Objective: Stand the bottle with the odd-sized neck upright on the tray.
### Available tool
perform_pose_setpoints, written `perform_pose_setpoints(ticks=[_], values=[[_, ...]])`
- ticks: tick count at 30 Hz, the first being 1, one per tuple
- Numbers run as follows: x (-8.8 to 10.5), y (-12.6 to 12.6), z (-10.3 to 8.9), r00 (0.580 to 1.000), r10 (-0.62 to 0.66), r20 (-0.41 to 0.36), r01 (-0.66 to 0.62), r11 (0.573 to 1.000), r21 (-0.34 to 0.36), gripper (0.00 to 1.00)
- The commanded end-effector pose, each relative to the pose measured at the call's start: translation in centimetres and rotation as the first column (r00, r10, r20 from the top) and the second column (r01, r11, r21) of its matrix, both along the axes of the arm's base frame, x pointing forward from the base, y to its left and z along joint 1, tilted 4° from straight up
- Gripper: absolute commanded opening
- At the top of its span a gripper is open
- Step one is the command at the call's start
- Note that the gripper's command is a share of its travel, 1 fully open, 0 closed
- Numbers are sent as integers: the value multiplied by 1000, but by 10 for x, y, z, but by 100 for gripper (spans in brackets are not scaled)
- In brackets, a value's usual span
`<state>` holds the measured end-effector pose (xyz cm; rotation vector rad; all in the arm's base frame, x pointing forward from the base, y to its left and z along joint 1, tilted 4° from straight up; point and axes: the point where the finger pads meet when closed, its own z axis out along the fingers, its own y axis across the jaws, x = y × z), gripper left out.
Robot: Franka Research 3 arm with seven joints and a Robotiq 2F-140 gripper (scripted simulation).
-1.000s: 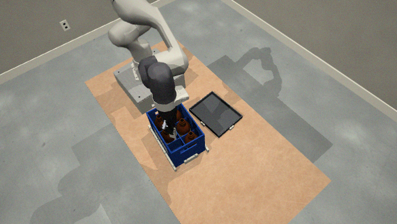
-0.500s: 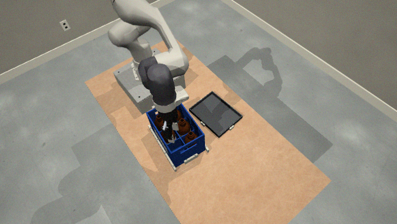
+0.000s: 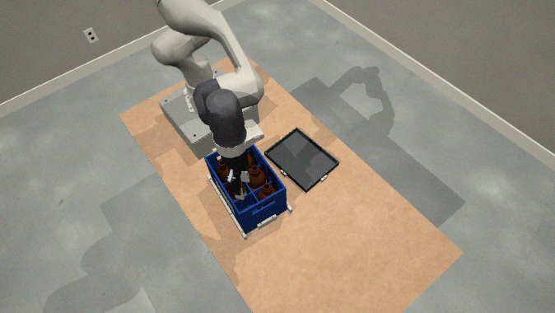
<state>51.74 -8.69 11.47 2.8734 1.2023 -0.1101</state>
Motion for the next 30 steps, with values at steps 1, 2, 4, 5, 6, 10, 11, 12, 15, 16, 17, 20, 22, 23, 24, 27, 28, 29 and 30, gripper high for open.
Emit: perform_pose_setpoints(ticks=[1,2,4,5,6,10,11,12,15,16,17,20,22,23,24,27,28,29,30], values=[[0,0,0,1000,6,-3,-6,1000,3,44],[0,0,0,1000,6,-3,-6,1000,3,44],[0,0,0,1000,6,-3,-6,1000,3,44],[0,0,0,1000,6,-3,-6,1000,3,44],[0,0,0,1000,6,-3,-6,1000,3,44],[0,0,-1,1000,6,-3,-6,1000,3,44],[0,0,-1,1000,6,-3,-6,1000,3,44],[0,0,-1,1000,6,-3,-6,1000,3,44],[0,0,-3,1000,6,-3,-6,1000,3,44],[-1,0,-4,1000,6,-3,-6,1000,3,44],[-1,0,-4,1000,6,-3,-6,1000,3,44],[-1,0,-5,1000,6,-3,-6,1000,3,44],[-1,0,-7,1000,6,-3,-6,1000,3,44],[-1,0,-8,1000,6,-3,-6,1000,3,44],[-1,0,-9,1000,6,-3,-6,1000,3,44],[-1,0,-12,1000,6,-3,-6,1000,3,44],[-1,0,-14,1000,6,-3,-6,1000,3,44],[-1,0,-15,1000,6,-3,-6,1000,3,44],[-1,0,-16,1000,6,-3,-6,1000,3,44]])
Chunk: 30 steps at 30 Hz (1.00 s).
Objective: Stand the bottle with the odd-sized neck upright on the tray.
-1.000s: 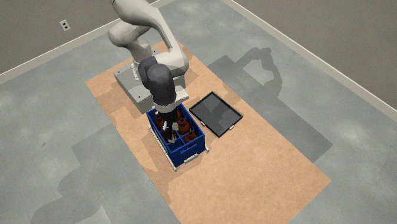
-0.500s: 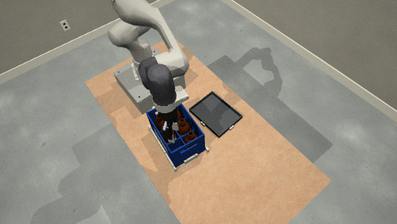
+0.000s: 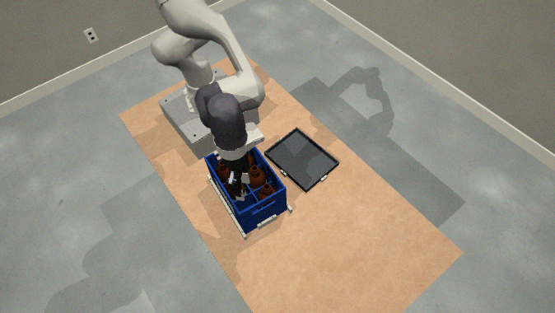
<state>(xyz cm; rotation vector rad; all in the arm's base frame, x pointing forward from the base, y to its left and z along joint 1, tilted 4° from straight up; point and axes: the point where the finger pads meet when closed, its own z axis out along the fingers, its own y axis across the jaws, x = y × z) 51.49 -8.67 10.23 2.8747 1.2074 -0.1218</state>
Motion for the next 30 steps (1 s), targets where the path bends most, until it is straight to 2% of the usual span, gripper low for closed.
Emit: perform_pose_setpoints(ticks=[1,20,30], values=[[1,-1,-5,1000,3,5,-3,1000,2,44],[0,-2,-26,1000,3,5,-3,1000,2,44],[0,-2,-31,1000,3,5,-3,1000,2,44]])
